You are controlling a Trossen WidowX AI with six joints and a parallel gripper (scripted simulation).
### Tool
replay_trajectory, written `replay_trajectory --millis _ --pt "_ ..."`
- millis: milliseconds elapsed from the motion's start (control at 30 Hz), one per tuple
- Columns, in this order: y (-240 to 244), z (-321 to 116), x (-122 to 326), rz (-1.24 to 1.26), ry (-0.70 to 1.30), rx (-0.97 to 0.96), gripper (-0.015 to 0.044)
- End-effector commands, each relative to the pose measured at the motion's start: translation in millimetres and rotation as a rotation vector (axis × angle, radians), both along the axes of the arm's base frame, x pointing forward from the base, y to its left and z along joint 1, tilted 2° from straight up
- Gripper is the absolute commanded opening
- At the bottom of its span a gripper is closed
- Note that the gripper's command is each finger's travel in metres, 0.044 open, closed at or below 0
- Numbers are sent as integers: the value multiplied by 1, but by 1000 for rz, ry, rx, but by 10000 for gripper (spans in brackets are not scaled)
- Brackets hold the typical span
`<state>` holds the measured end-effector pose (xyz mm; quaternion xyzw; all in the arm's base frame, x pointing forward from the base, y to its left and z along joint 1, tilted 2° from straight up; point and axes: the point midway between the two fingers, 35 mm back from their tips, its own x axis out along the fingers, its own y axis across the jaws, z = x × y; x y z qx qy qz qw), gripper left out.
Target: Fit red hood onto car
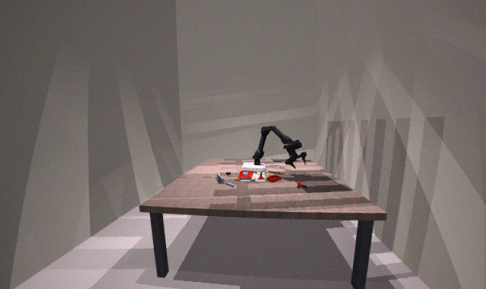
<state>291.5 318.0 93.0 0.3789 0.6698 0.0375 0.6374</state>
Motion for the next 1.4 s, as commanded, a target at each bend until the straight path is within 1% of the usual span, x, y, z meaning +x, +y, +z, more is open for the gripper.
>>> replay_trajectory --millis 0,100,267,400,567,633,1367 --pt "-33 1 31 -89 8 -85 440" --pt "-68 0 53 -172 32 -163 440" --pt "-123 0 75 -291 81 -272 440" --pt "-158 2 85 -352 118 -346 440" --pt "-218 9 92 -438 193 -474 440" --pt "-232 12 92 -458 217 -504 440" --pt "-233 -1 93 -460 220 -508 440"
